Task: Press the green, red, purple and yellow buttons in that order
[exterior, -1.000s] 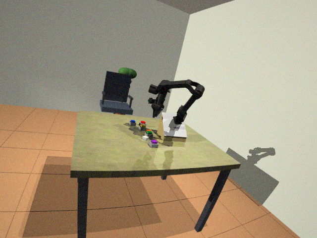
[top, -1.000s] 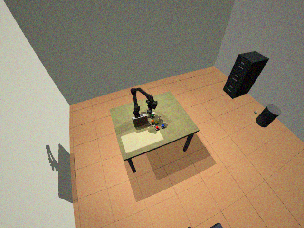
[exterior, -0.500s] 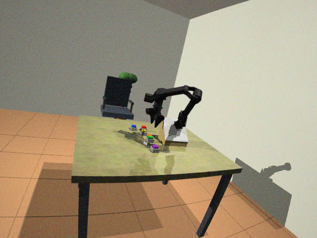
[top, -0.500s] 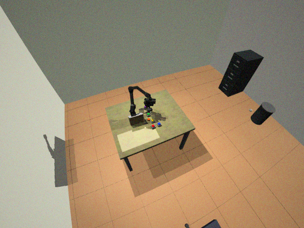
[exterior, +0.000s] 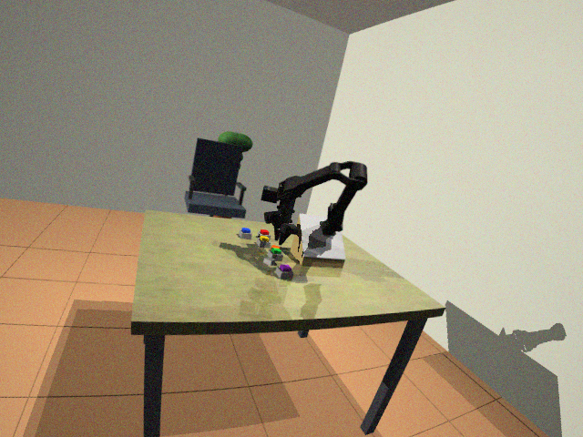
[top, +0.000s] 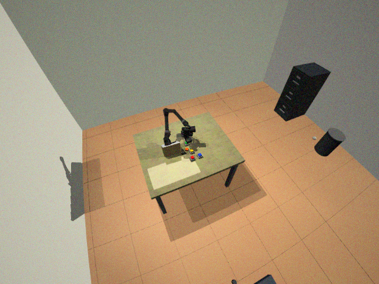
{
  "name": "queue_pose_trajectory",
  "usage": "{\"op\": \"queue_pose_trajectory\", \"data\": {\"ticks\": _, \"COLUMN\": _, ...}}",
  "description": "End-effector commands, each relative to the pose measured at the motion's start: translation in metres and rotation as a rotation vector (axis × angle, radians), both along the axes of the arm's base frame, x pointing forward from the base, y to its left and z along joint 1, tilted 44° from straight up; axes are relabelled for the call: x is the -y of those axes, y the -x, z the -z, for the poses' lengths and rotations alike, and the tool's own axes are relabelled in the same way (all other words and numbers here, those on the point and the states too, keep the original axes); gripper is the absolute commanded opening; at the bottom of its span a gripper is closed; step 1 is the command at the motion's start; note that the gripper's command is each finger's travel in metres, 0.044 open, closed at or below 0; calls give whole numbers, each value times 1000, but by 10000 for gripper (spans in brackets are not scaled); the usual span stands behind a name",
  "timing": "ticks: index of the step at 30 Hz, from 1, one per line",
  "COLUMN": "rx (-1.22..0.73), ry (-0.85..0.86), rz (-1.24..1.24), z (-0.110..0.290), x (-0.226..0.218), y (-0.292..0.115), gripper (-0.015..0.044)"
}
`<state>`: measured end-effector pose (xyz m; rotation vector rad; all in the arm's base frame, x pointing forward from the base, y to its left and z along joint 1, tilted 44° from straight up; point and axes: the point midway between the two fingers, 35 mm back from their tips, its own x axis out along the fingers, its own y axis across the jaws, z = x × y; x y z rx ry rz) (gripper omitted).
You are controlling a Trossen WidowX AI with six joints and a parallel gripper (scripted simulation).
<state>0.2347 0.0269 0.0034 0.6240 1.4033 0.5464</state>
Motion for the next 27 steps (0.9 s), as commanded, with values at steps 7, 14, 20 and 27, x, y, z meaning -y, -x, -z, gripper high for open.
{"op": "queue_pose_trajectory", "data": {"ticks": 7, "rx": -2, "ry": -5, "rz": 4, "z": 2, "x": -3, "y": 0, "gripper": 20}}
{"op": "queue_pose_trajectory", "data": {"ticks": 14, "rx": -2, "ry": -5, "rz": 4, "z": 4, "x": -5, "y": 0, "gripper": 20}}
{"op": "queue_pose_trajectory", "data": {"ticks": 20, "rx": -2, "ry": -4, "rz": 4, "z": 11, "x": -11, "y": -2, "gripper": 20}}
{"op": "queue_pose_trajectory", "data": {"ticks": 27, "rx": -2, "ry": -5, "rz": 4, "z": 19, "x": -19, "y": -3, "gripper": 20}}
